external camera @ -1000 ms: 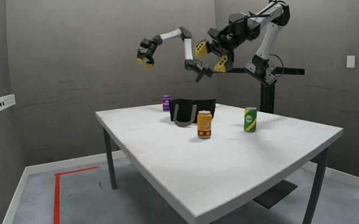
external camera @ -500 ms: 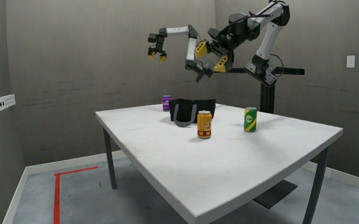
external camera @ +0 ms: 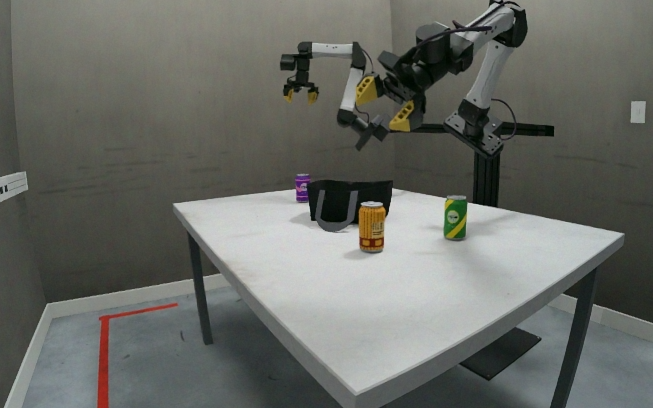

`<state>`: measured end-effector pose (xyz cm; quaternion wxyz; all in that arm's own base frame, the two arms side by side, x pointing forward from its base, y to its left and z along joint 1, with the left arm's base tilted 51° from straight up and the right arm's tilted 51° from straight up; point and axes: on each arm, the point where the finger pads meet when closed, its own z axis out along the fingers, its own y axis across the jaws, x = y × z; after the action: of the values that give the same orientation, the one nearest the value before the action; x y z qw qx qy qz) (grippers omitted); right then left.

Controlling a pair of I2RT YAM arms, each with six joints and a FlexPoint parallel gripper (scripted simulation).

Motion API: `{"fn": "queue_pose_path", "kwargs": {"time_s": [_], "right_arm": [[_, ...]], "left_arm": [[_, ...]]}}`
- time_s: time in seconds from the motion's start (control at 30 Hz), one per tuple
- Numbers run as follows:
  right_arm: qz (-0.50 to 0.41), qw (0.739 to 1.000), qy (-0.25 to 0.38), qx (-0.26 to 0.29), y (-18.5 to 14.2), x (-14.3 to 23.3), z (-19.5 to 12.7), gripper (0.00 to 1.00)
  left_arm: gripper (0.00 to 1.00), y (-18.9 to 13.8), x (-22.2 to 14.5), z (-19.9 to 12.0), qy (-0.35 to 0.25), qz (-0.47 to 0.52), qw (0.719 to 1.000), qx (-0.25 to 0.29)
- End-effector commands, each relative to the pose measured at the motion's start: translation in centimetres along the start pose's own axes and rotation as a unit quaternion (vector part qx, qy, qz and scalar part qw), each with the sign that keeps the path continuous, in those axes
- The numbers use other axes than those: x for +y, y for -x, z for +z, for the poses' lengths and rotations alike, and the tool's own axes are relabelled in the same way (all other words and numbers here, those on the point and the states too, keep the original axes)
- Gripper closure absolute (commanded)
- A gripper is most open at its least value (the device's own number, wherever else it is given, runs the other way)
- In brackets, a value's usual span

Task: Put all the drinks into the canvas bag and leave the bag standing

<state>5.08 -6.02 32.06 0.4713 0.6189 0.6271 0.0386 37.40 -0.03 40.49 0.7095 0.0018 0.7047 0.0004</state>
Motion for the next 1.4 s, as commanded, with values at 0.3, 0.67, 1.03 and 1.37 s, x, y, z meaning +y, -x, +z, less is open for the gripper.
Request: {"fn": "queue_pose_path", "kwargs": {"time_s": [0.3, 0.67, 1.03, 1.37], "right_arm": [[-0.002, 1.000, 0.011, -0.010, 0.2, -0.3, -1.4, 0.00], [-0.002, 1.000, 0.011, -0.010, 0.2, -0.3, -1.4, 0.00], [-0.002, 1.000, 0.011, -0.010, 0.2, -0.3, -1.4, 0.00], [-0.002, 1.000, 0.011, -0.010, 0.2, -0.3, -1.4, 0.00]], "left_arm": [[0.16, 2.2, 0.1, -0.6, 0.000, 0.001, 1.000, -0.027], [0.16, -3.5, -0.5, 1.9, -0.004, 0.080, 0.996, 0.030], [0.16, -11.8, -0.5, 5.2, -0.017, 0.298, 0.950, 0.090], [0.16, -20.8, -0.7, 6.2, -0.059, 0.462, 0.871, 0.154]]}}
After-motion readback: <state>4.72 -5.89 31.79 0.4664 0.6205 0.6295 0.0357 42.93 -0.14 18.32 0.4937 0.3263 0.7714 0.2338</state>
